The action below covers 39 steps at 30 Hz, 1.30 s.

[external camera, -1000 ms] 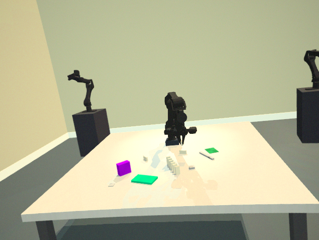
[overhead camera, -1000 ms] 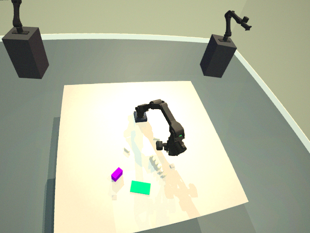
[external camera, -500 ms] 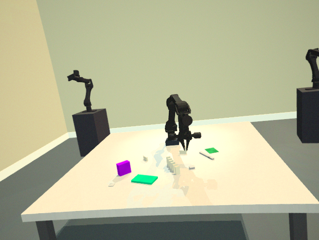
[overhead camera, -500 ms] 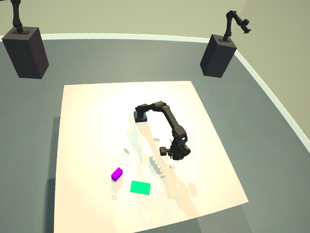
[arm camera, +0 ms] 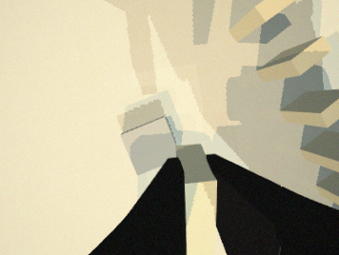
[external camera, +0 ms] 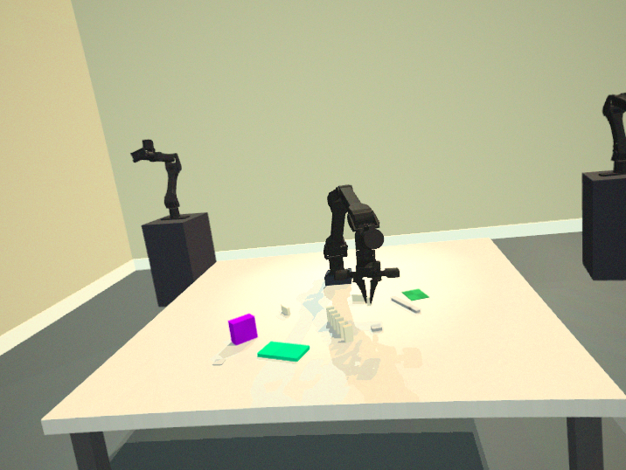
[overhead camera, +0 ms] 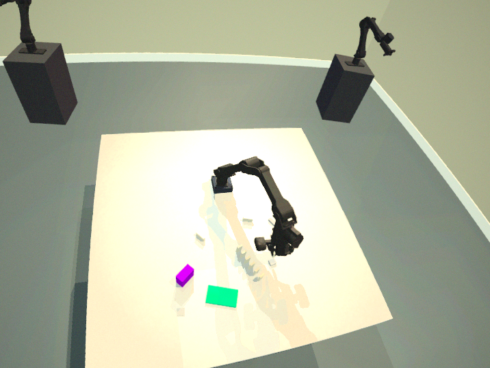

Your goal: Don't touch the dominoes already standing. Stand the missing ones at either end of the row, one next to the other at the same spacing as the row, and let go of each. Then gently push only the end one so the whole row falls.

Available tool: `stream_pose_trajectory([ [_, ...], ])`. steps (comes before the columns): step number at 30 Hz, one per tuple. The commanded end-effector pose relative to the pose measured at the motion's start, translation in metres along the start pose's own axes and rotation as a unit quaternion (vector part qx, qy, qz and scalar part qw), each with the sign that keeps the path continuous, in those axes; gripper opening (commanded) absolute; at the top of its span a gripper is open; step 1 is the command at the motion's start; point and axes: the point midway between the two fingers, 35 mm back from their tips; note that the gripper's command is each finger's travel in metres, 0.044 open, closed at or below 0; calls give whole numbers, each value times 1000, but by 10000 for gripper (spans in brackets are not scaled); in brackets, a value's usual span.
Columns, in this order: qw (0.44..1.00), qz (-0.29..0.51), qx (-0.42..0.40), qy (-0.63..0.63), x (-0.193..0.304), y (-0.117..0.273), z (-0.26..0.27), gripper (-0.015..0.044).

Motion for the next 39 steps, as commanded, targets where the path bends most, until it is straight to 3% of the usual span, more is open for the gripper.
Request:
stream_pose_trajectory([
  [1, 1000, -21, 6, 10, -1, -9, 2, 27],
  [39, 957, -284, 50, 45, -12, -44, 22, 27],
])
Point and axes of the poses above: the point midway between the two fingers, 35 mm back from their tips, its own y axis back along the fingers, its own z axis across the jaws, x = y × z, and after that the axes turned 7 degrees about y, right-handed
